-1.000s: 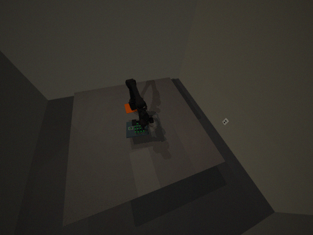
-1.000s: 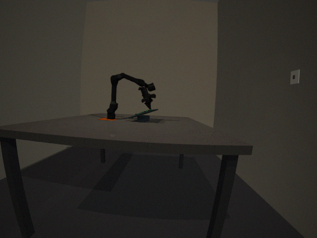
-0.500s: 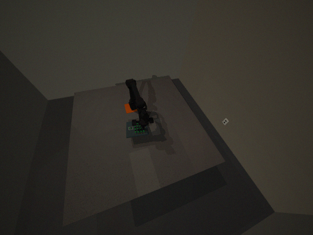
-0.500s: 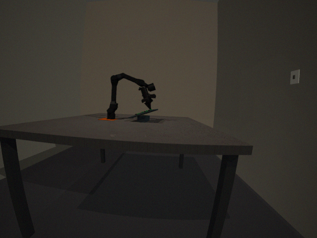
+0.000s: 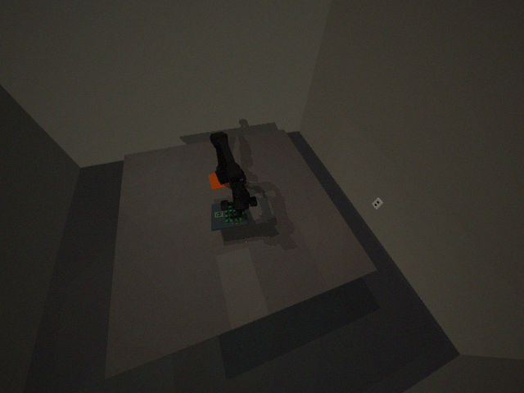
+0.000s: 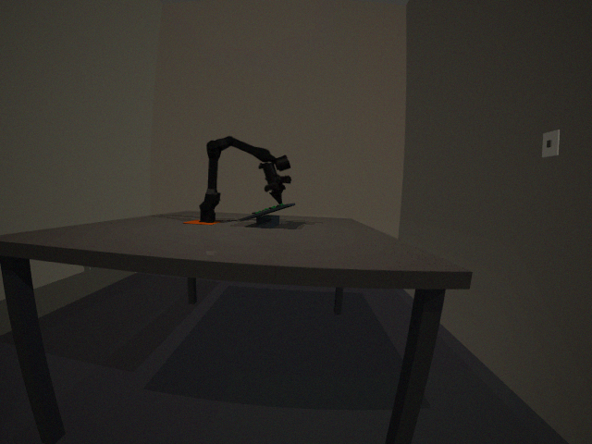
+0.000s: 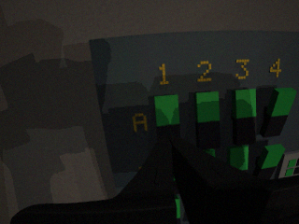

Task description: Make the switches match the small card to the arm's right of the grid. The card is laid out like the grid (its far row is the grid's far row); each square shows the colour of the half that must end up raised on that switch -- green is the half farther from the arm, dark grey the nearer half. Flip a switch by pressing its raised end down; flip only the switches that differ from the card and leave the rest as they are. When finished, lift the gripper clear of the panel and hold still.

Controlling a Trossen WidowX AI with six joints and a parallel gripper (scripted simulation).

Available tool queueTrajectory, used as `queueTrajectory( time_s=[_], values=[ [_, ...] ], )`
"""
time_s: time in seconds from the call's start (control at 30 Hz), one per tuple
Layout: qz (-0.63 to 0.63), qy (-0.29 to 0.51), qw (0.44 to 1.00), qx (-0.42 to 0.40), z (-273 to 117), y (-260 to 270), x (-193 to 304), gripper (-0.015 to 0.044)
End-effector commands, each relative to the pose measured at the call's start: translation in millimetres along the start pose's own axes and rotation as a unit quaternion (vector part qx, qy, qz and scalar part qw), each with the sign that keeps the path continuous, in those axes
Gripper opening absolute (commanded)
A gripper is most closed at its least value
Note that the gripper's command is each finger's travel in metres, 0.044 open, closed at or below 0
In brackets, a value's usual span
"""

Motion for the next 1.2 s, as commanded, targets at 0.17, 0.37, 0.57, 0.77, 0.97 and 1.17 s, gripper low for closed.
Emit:
queueTrajectory(
  time_s=[0.17, 0.37, 0.57, 0.77, 0.97, 1.17],
  values=[
    [-0.002, -0.001, 1.0, 0.002, 2.4, -0.4, 0.1, 0.0],
    [-0.002, -0.001, 1.0, 0.002, 3.2, -0.4, 0.1, 0.0],
    [-0.002, -0.001, 1.0, 0.002, 4.0, -0.4, 0.2, 0.0],
    [-0.002, 0.011, 1.0, 0.001, -50.1, -0.1, -5.1, 0.0],
    [-0.002, 0.013, 1.0, 0.001, -60.9, -0.4, -4.8, 0.0],
    [-0.003, 0.015, 1.0, 0.003, -61.8, -40.8, 31.9, 0.0]
  ],
)
Point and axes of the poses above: the point midway between the two fingers, 35 mm back from their tips, its own z axis out along the fingers, its own y axis across the jaws, x = y × z, the point moved 9 cm from there along -z, back along the fingers, and after that the axes turned 4 degrees about -z, right-handed, at the moved point
